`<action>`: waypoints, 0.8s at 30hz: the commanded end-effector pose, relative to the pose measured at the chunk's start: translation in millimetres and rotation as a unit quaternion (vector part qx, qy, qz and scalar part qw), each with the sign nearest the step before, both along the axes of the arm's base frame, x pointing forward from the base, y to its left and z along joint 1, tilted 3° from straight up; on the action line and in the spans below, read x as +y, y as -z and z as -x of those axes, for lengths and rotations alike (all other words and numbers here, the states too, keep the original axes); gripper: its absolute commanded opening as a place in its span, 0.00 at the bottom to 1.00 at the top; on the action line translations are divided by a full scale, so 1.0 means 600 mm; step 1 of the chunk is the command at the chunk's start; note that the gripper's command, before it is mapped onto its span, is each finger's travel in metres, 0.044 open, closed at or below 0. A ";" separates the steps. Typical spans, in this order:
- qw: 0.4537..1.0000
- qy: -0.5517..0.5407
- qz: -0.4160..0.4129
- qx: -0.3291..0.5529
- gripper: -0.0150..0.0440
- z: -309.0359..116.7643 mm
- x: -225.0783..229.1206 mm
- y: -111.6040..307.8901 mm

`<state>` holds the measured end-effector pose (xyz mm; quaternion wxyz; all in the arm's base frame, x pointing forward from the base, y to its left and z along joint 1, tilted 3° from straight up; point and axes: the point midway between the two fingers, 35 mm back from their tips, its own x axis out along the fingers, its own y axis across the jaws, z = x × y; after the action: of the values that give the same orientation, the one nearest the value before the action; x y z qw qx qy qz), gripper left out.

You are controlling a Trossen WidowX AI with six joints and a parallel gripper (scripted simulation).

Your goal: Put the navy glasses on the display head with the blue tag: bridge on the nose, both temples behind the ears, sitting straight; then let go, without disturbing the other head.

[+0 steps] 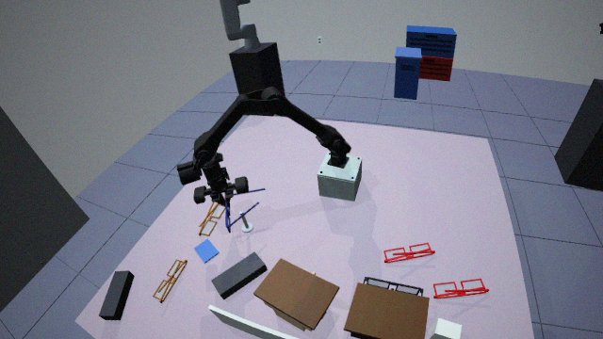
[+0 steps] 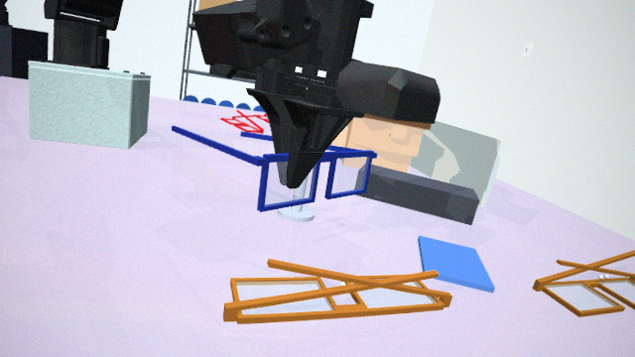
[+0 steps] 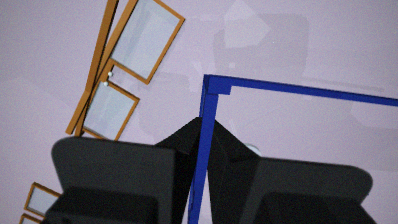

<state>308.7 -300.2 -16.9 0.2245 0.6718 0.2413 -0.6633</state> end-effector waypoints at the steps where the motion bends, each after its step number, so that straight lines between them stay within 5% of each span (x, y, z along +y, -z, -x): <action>1: 1.000 -0.001 0.005 -0.003 0.25 -0.001 -0.010 -0.005; 24: 1.000 -0.001 0.006 -0.002 0.25 0.009 -0.037 -0.005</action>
<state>303.9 -315.8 -17.3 0.2249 0.6717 0.2423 -0.6630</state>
